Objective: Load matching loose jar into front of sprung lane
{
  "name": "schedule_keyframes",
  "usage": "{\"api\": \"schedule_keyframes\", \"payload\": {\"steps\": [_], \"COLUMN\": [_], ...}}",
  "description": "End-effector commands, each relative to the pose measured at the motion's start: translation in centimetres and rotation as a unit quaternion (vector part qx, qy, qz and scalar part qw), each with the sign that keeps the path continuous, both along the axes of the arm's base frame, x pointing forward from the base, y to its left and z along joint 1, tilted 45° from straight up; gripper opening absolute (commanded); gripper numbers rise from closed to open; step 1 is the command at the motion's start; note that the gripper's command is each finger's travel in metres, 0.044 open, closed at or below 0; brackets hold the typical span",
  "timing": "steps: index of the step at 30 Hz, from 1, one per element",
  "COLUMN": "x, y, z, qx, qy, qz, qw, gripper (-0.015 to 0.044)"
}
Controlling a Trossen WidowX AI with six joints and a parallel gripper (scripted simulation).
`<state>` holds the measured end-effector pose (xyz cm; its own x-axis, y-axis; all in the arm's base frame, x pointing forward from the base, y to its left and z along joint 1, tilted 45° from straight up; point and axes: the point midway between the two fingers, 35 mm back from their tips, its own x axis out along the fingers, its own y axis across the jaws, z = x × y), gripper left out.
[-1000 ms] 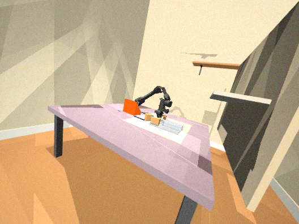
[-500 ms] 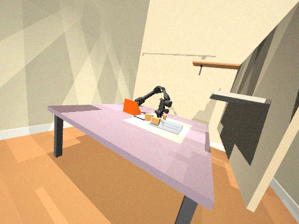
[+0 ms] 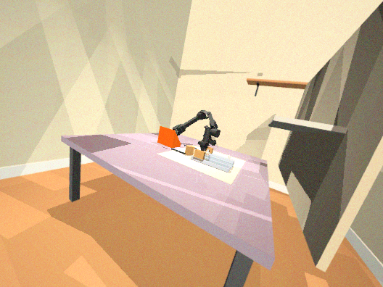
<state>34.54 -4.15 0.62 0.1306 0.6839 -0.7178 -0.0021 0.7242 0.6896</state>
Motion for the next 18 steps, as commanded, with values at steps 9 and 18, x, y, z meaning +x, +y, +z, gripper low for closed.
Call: {"api": "schedule_keyframes", "payload": {"steps": [9, 18], "x": [-0.01, -0.16], "y": [0.1, 0.12], "z": [0.08, 0.06], "qx": [0.003, 0.003], "qy": [-0.006, -0.006], "qz": [0.0, 0.0], "qw": [1.0, 1.0], "gripper": [0.0, 0.0]}}
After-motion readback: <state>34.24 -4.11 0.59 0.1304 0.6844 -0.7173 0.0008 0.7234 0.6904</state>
